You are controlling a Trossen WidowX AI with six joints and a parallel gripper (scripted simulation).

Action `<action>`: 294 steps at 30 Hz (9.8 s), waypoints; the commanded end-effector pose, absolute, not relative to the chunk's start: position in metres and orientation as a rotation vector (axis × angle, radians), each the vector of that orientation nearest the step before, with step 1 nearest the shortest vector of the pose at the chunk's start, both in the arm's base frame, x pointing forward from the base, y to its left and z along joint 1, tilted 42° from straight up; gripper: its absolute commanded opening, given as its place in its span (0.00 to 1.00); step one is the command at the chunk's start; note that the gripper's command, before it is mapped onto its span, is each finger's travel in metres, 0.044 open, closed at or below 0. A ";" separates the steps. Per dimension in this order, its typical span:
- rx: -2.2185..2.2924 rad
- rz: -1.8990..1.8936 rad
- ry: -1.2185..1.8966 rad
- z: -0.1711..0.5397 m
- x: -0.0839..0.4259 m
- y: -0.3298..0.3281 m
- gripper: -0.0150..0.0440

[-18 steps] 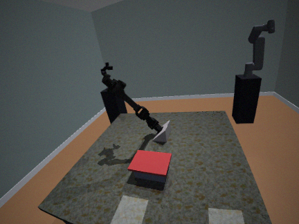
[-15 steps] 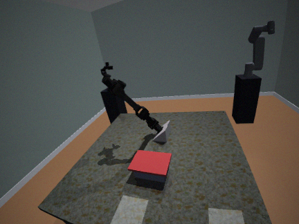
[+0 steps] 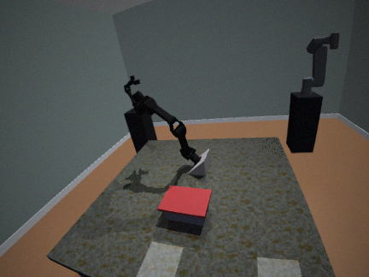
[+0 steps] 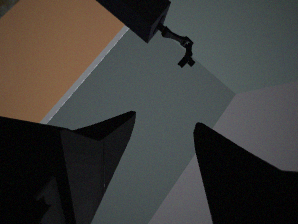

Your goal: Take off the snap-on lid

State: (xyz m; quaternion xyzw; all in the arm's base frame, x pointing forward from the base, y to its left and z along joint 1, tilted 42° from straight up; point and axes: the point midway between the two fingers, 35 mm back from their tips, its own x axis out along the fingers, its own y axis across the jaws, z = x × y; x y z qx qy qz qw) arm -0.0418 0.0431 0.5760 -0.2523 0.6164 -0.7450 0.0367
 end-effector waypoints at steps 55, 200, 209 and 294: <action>0.490 -1.113 0.292 0.272 0.305 -0.146 0.65; 0.829 -0.760 0.255 0.019 0.328 0.049 0.25; 0.829 -0.760 0.255 0.020 0.328 0.050 0.25; 0.828 -0.763 0.259 0.026 0.331 0.054 0.25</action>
